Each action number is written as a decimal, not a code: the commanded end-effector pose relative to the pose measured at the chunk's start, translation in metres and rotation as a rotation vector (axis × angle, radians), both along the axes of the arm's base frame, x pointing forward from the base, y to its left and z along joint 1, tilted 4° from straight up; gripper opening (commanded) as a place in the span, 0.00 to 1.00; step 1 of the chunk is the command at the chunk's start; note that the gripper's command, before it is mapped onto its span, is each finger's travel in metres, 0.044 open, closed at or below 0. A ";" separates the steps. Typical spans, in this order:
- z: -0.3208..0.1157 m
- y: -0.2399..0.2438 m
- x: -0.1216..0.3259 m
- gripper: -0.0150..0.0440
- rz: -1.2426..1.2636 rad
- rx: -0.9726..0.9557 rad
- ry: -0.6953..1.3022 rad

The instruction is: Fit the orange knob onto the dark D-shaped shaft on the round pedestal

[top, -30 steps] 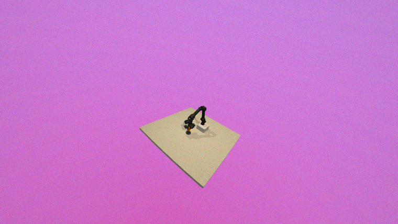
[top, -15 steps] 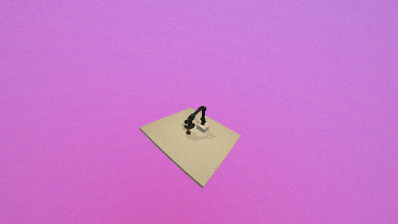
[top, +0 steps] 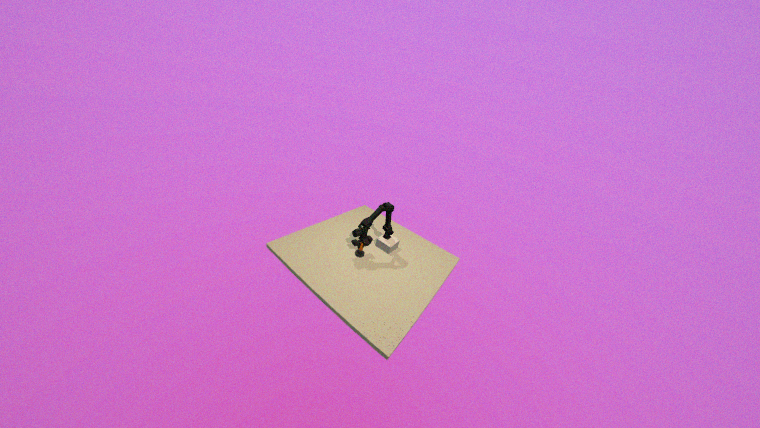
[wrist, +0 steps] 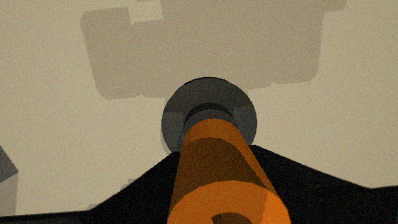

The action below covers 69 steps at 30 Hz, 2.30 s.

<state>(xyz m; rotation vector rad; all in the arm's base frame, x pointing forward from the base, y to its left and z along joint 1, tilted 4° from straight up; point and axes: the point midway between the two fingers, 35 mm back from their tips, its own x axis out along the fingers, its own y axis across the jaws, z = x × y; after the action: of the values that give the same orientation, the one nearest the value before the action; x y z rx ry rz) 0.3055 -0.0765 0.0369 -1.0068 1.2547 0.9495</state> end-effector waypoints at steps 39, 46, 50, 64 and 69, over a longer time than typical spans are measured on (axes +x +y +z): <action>-0.002 0.000 0.000 0.25 0.017 -0.002 -0.002; -0.003 0.000 -0.001 0.25 0.009 -0.001 -0.002; -0.007 0.000 0.000 0.25 0.009 -0.001 -0.002; -0.016 0.001 0.000 0.25 0.009 -0.001 -0.002; -0.018 0.001 0.000 0.25 0.009 -0.001 -0.002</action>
<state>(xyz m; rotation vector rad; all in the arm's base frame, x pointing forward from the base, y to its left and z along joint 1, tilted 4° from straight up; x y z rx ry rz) 0.3059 -0.0760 0.0211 -1.0176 1.2482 0.9556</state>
